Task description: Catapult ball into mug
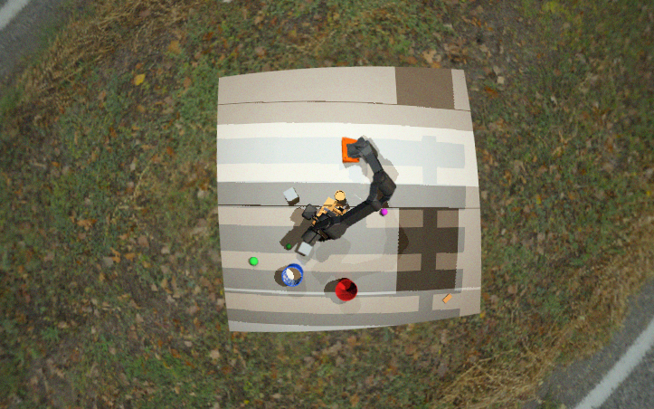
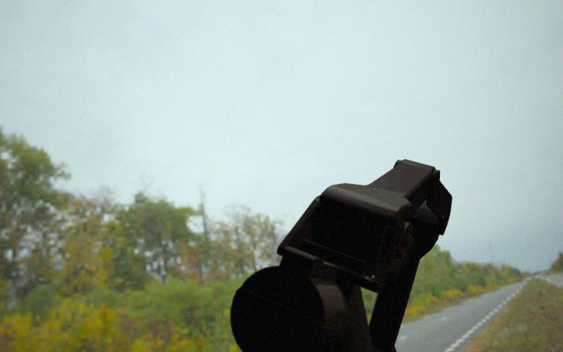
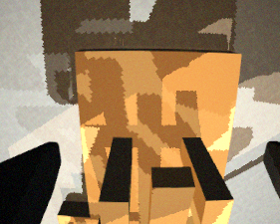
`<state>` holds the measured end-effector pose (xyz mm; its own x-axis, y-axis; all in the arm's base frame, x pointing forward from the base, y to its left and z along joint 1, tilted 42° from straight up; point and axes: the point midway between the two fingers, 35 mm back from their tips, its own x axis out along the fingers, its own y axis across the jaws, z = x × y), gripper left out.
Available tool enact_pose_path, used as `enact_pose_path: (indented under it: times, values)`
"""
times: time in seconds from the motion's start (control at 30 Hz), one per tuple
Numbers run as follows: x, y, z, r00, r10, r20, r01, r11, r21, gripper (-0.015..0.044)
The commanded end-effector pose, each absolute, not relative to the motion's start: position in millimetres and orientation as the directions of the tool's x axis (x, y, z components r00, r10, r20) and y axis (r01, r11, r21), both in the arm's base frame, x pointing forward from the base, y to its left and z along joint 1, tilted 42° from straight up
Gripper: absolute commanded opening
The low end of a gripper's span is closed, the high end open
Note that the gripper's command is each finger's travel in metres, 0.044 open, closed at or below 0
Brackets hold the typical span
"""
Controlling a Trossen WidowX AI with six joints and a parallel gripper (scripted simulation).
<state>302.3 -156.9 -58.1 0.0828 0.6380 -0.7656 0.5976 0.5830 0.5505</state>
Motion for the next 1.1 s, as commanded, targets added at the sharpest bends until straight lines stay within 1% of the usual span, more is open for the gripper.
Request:
enact_pose_path:
  times: [0.0,0.27,0.63,0.83,0.97,1.07]
  values:
    - [301.7,-148.6,-63.8,0.079,0.646,-0.759,0.601,0.577,0.553,0.044]
    - [301.7,-145.9,-66.6,0.079,0.646,-0.759,0.601,0.576,0.553,0.044]
    - [302.4,-149.5,-65.2,0.08,0.64,-0.764,0.597,0.583,0.551,0.0151]
    - [302.4,-149.5,-65.2,0.08,0.64,-0.764,0.597,0.583,0.551,0.0111]
    - [300.1,-174.8,-36.0,0.081,0.64,-0.764,0.598,0.582,0.551,0.0006]
    - [298.6,-181.7,-27.2,0.081,0.64,-0.764,0.598,0.582,0.552,0.0]
